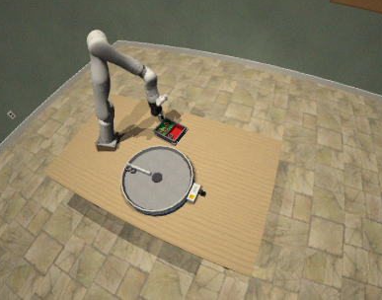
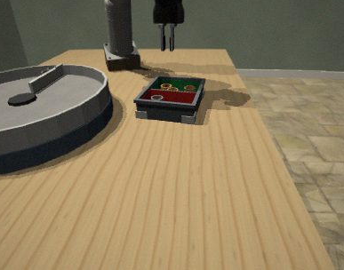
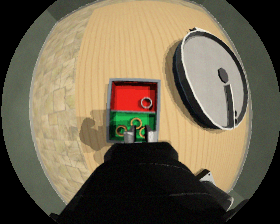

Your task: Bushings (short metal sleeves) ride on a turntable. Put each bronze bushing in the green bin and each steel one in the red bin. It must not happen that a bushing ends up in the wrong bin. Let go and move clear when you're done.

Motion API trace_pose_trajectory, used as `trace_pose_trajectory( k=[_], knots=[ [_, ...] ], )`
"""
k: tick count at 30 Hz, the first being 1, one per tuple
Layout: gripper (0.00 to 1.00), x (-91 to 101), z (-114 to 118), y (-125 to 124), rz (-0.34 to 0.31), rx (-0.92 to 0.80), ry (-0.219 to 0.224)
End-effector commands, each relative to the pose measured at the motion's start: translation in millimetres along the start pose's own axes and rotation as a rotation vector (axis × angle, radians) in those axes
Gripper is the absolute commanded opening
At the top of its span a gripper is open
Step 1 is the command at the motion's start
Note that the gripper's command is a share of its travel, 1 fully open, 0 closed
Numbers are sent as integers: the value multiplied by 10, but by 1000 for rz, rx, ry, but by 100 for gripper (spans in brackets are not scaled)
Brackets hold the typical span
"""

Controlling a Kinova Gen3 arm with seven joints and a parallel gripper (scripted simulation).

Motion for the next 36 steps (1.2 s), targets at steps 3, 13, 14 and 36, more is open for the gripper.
trace_pose_trajectory(
  k=[3, 13, 14, 36],
  knots=[
    [42, 4, -2, -2, 1, 0, -1],
    [40, -14, 538, -13, 1, -6, -1],
    [40, -14, 538, -13, 1, -6, -1],
    [40, -53, 1728, -38, 2, -20, -1]
  ],
)
Point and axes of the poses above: the point where the finger pads meet when closed, its own x axis back along the fingers, its own z axis across the jaws, y = z × x, the point moved 8 cm from there along x, back along the fingers, and after that the axes turned 1 degree about x, right-handed, at the moved point
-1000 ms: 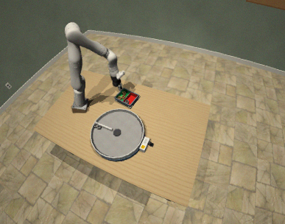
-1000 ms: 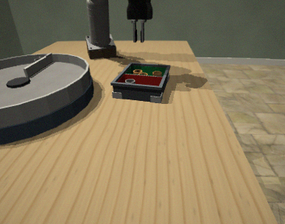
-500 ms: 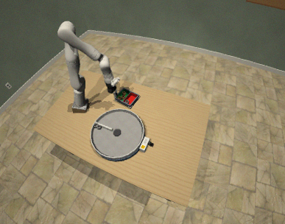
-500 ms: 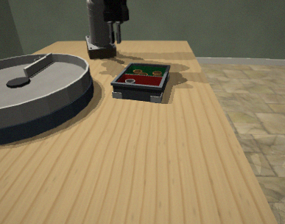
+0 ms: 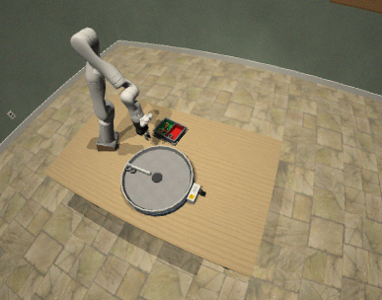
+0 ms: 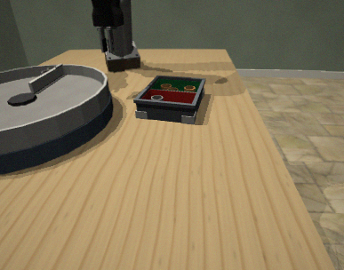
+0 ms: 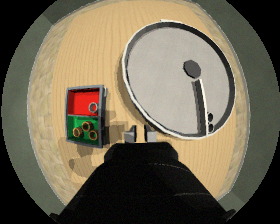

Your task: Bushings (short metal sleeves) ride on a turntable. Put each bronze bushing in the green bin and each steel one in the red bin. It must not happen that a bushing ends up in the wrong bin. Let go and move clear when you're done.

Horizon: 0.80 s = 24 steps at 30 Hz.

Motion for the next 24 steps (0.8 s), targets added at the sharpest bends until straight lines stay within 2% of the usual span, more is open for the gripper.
trace_pose_trajectory(
  k=[1, 4, 7, 12, 17, 22, 24],
  knots=[
    [40, -2, 205, -10, 0, -9, -3],
    [40, -14, 529, -21, 1, -13, -3],
    [40, -14, 529, -21, 1, -13, -3],
    [40, -32, 1070, -38, 1, -19, -4],
    [40, -32, 1070, -38, 1, -19, -4],
    [40, -51, 1610, -56, 1, -26, -4],
    [40, -51, 1610, -56, 1, -26, -4]
  ],
)
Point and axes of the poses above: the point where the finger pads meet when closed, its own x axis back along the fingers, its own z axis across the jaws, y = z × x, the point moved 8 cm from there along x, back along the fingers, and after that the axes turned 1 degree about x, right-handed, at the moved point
